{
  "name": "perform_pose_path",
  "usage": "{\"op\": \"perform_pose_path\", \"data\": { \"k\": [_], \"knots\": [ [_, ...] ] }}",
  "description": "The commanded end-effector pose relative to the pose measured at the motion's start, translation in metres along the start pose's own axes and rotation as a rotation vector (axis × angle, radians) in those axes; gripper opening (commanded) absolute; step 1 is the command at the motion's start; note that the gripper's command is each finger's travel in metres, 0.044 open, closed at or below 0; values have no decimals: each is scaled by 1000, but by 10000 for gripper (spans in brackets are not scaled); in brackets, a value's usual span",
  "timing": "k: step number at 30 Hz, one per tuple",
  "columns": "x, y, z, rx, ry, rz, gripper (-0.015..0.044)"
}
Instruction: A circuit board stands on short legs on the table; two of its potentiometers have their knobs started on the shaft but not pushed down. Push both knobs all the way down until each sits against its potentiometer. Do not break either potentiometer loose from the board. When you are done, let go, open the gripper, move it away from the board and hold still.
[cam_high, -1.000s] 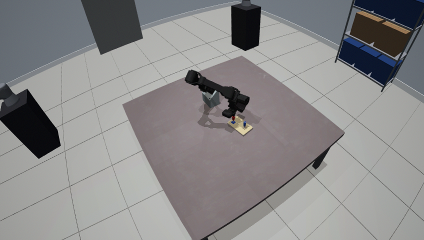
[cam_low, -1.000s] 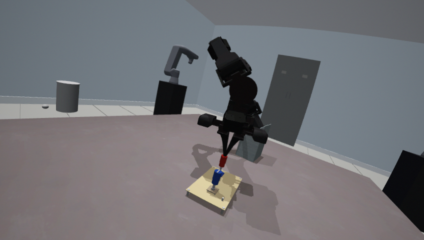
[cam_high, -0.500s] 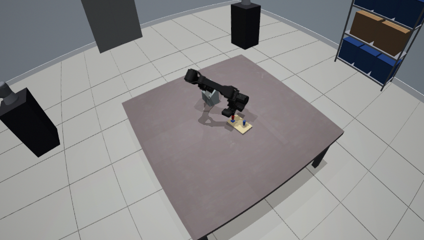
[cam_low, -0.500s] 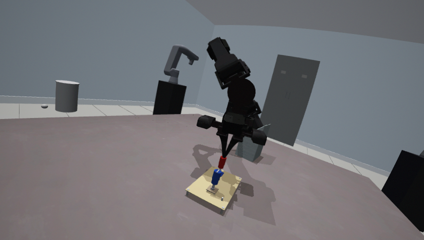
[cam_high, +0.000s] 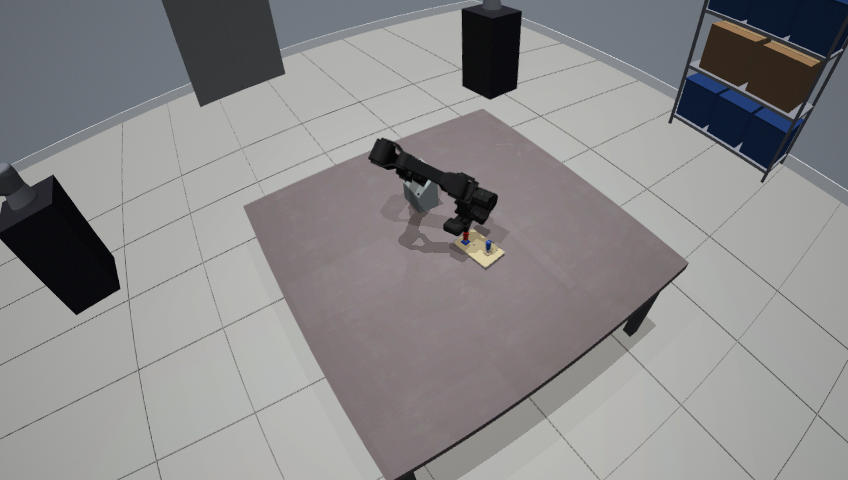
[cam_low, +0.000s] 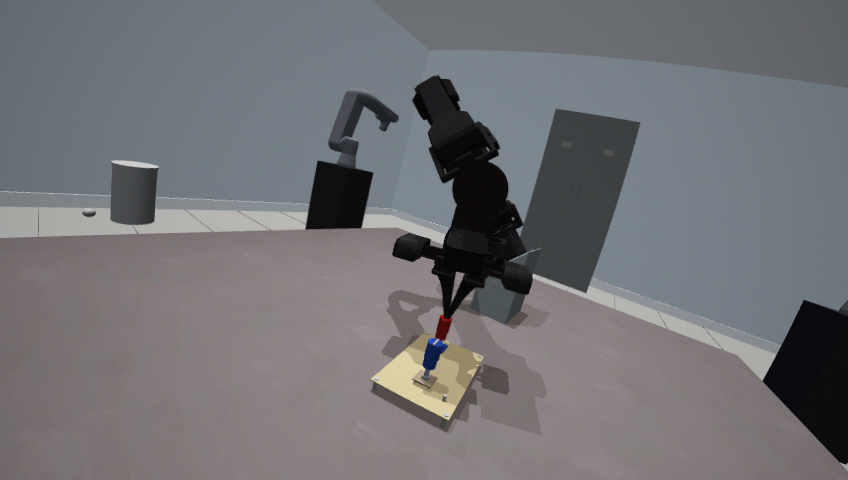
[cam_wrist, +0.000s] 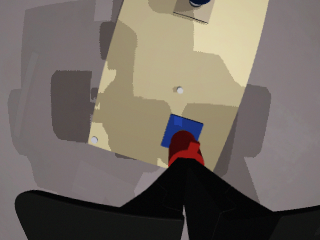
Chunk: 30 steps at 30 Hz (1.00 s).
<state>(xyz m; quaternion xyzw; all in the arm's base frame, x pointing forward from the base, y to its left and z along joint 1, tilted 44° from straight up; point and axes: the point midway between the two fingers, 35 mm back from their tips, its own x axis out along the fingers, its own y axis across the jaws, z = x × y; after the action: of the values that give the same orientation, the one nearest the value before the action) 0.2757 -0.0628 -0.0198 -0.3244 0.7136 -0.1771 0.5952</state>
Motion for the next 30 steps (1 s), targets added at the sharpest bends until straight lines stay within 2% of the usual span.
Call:
{"op": "perform_pose_path", "data": {
  "k": [1, 30],
  "knots": [
    [13, -3, 1, 19, 18, -4, 0],
    [17, -3, 1, 19, 18, -4, 0]
  ]
}}
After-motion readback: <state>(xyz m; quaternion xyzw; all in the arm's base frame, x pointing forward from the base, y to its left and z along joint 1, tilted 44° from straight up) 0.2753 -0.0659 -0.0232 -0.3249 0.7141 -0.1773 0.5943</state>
